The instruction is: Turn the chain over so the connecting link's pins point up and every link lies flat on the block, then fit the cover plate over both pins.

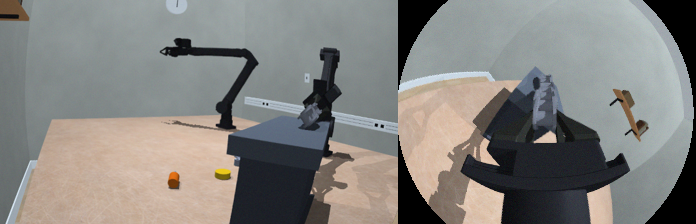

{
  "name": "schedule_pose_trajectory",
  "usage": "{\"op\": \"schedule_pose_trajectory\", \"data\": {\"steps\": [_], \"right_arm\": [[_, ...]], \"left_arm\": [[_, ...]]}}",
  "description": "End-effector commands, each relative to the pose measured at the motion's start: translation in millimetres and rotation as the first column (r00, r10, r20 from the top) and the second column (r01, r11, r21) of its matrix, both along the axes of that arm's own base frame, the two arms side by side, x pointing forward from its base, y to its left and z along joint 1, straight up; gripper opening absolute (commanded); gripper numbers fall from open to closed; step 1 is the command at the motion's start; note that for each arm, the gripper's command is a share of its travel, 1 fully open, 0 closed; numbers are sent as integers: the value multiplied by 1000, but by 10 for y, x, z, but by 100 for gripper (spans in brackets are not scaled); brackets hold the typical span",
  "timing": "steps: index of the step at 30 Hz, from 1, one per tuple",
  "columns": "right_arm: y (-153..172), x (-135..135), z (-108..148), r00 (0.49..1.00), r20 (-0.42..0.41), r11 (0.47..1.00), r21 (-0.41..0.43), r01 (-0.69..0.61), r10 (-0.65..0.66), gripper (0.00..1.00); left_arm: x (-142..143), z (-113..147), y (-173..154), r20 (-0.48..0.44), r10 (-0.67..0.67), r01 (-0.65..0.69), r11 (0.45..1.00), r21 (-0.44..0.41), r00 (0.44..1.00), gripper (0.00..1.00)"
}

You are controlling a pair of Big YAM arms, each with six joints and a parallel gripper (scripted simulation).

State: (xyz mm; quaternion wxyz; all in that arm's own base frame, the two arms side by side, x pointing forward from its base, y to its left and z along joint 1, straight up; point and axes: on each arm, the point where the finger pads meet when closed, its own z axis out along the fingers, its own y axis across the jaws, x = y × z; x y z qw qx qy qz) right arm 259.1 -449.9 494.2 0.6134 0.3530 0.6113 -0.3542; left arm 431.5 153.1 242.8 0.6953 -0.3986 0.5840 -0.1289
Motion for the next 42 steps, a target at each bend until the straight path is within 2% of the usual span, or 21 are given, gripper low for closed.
{"op": "schedule_pose_trajectory", "data": {"steps": [1, 14, 42], "right_arm": [[5, 46, 441, 999, 32, 998, -56, -4, 6, 100], [5, 46, 441, 999, 32, 998, -56, -4, 6, 100], [5, 46, 441, 999, 32, 998, -56, -4, 6, 100]], "left_arm": [[229, 407, 18, 56, -11, 7, 998, 62, 998, 19], [235, 459, 3, 53, -8, 1, 991, 131, 999, 19], [256, 424, -30, -17, 7, -2, 959, 283, 1000, 19]]}}
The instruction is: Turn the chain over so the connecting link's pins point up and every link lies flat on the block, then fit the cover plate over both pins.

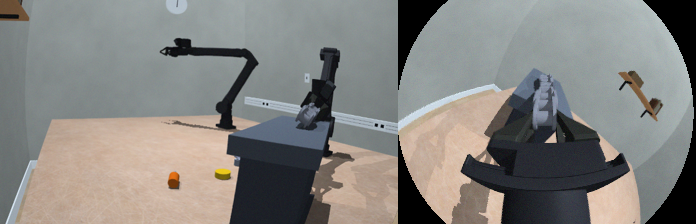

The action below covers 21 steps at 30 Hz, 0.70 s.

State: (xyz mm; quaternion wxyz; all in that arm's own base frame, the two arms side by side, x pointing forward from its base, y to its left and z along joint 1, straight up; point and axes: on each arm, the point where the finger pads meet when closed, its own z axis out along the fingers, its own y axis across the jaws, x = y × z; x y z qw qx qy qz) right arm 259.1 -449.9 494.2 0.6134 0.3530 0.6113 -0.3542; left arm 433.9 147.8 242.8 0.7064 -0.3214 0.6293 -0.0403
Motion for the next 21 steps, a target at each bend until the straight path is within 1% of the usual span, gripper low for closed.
{"op": "schedule_pose_trajectory", "data": {"steps": [1, 2, 3, 6, 16, 19, 21], "right_arm": [[5, 46, 441, 999, 32, 998, -56, -4, 6, 100], [5, 46, 441, 999, 32, 998, -56, -4, 6, 100], [5, 46, 441, 999, 32, 998, -56, -4, 6, 100], [5, 46, 441, 999, 32, 998, -56, -4, 6, 100], [5, 46, 441, 999, 32, 998, -56, -4, 6, 100], [5, 46, 441, 999, 32, 998, -56, -4, 6, 100], [5, 46, 441, 999, 32, 998, -56, -4, 6, 100]], "left_arm": [[232, 424, 23, 82, -10, 5, 998, 55, 997, 19], [209, 393, 61, 73, -1, -3, 998, 60, 997, 19], [217, 424, 68, 78, 1, -6, 998, 66, 997, 19], [235, 419, 16, 69, -9, 3, 996, 84, 998, 19], [237, 405, 13, 43, -4, -2, 990, 142, 999, 19], [221, 373, 30, 33, 2, -7, 989, 147, 999, 19], [241, 400, -1, 35, -4, -2, 987, 160, 999, 19]]}}
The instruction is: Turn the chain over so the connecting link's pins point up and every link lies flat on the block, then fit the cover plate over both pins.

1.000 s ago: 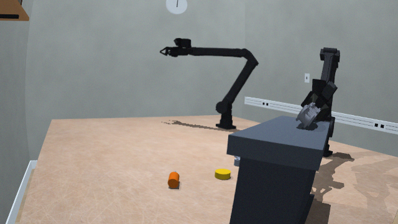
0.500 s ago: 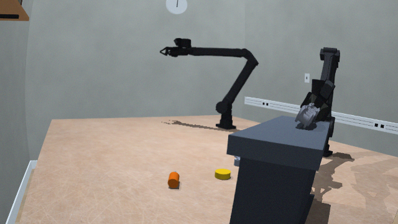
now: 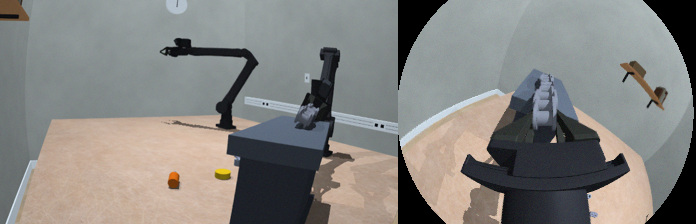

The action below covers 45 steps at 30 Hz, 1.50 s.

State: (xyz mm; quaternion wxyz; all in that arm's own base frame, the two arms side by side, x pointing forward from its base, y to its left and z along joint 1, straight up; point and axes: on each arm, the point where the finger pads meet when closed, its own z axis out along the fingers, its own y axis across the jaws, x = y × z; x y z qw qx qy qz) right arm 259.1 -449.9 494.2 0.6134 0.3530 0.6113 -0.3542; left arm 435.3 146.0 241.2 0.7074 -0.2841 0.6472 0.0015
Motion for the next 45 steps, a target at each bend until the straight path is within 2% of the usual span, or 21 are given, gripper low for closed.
{"op": "schedule_pose_trajectory", "data": {"steps": [1, 45], "right_arm": [[5, 46, 441, 999, 32, 998, -56, -4, 6, 100], [5, 46, 441, 999, 32, 998, -56, -4, 6, 100]], "left_arm": [[229, 414, 15, 78, -10, 5, 998, 60, 997, 19], [226, 326, -41, -34, 10, 1, 955, 297, 999, 19]]}}
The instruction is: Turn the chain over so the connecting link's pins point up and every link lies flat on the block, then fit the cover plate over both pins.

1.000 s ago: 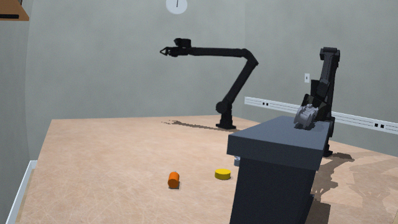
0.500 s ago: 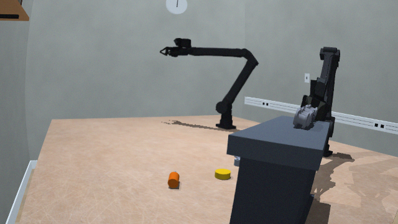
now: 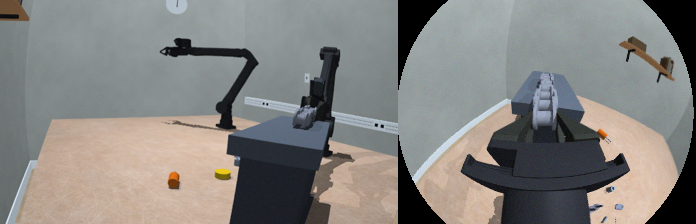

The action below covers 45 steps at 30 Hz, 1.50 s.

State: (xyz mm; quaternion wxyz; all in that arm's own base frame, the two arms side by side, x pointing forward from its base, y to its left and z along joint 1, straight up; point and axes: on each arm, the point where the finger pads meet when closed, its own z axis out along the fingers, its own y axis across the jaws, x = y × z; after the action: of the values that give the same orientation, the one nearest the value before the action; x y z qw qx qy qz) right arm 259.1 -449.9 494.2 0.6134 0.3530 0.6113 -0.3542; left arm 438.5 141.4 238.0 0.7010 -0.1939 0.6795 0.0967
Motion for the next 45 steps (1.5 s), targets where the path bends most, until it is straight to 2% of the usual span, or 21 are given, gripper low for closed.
{"op": "schedule_pose_trajectory", "data": {"steps": [1, 3, 4, 7, 17, 20, 21, 22, 31, 37, 38, 39, 45], "right_arm": [[5, 46, 441, 999, 32, 998, -56, -4, 6, 100], [5, 46, 441, 999, 32, 998, -56, -4, 6, 100], [5, 46, 441, 999, 32, 998, -56, -4, 6, 100], [5, 46, 441, 999, 32, 998, -56, -4, 6, 100], [5, 46, 441, 999, 32, 998, -56, -4, 6, 100], [5, 46, 441, 999, 32, 998, -56, -4, 6, 100], [5, 46, 441, 999, 32, 998, -56, -4, 6, 100], [5, 46, 441, 999, 32, 998, -56, -4, 6, 100], [5, 46, 441, 999, 32, 998, -56, -4, 6, 100], [5, 46, 441, 999, 32, 998, -56, -4, 6, 100], [5, 46, 441, 999, 32, 998, -56, -4, 6, 100], [5, 46, 441, 999, 32, 998, -56, -4, 6, 100], [5, 46, 441, 999, 32, 998, -56, -4, 6, 100]], "left_arm": [[185, 346, 18, 67, -6, 1, 998, 60, 998, 19], [185, 346, 18, 67, -6, 1, 998, 60, 998, 19], [128, 225, 23, 41, -1, -1, 998, 61, 999, 19], [158, 272, -6, 45, -7, 3, 997, 77, 999, 19], [7, -1, -55, -32, -3, 7, 991, 132, 999, 19], [32, 19, -50, -32, -2, 7, 990, 140, 999, 19], [56, 158, -6, -5, 5, -4, 989, 147, 1000, 19], [-7, 75, -32, -22, 4, 0, 989, 150, 1000, 19], [2, 175, -73, -30, 2, 4, 977, 215, 1000, 19], [11, 140, -75, -61, 5, 9, 971, 237, 998, 19], [38, 203, -44, -55, 11, 3, 969, 246, 998, 19], [18, 100, -75, -86, 7, 15, 970, 244, 996, 19], [35, 126, -79, -104, 11, 19, 959, 284, 994, 19]]}}
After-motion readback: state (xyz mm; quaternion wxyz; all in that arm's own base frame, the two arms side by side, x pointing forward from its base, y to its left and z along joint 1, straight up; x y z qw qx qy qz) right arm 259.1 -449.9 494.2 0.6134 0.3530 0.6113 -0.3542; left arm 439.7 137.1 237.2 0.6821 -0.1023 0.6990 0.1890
